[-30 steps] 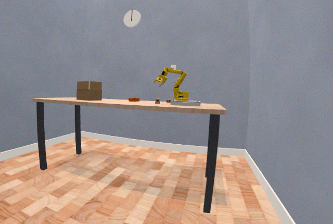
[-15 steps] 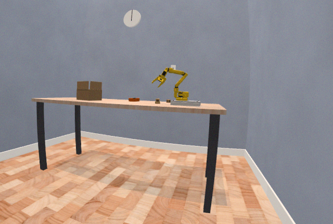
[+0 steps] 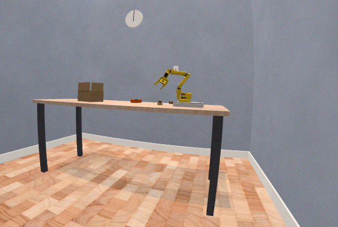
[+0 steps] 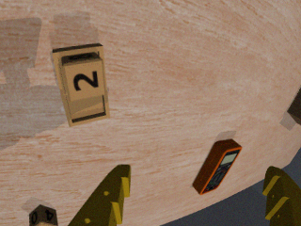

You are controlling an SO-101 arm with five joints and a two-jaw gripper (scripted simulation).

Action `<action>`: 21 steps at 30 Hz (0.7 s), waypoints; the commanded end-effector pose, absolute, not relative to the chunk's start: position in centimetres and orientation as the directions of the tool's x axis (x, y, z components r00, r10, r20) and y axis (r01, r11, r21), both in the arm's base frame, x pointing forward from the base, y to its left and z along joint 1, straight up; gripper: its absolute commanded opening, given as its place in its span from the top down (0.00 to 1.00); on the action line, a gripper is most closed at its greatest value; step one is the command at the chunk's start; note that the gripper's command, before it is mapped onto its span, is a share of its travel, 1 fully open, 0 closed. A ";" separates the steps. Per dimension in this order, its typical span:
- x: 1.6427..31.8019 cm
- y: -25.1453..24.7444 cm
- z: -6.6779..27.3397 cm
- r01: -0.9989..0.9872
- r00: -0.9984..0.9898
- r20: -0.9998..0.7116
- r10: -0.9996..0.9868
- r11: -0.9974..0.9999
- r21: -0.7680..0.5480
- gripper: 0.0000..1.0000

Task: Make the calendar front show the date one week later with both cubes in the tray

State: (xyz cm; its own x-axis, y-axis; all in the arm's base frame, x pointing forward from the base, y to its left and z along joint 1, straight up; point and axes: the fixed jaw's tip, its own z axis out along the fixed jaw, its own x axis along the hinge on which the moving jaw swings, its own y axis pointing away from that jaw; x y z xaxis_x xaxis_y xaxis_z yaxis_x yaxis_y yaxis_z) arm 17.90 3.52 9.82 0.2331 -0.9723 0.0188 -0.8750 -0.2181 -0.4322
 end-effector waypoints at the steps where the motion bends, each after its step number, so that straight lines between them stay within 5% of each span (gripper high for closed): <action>1: 17.5 3.6 8.1 -0.915 0.232 0.010 -0.973 -0.222 -0.336 0.65; 14: 15.7 3.2 3.9 -0.971 0.234 0.001 -0.972 -0.234 -0.045 0.65; 21: 15.4 3.2 3.3 -0.972 0.234 0.000 -0.972 -0.234 -0.002 0.65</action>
State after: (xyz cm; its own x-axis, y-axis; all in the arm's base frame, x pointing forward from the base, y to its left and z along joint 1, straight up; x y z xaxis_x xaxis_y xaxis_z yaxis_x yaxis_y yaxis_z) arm 15.71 3.07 3.75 0.2369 -0.9715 0.0024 -0.9712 -0.2369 -0.0239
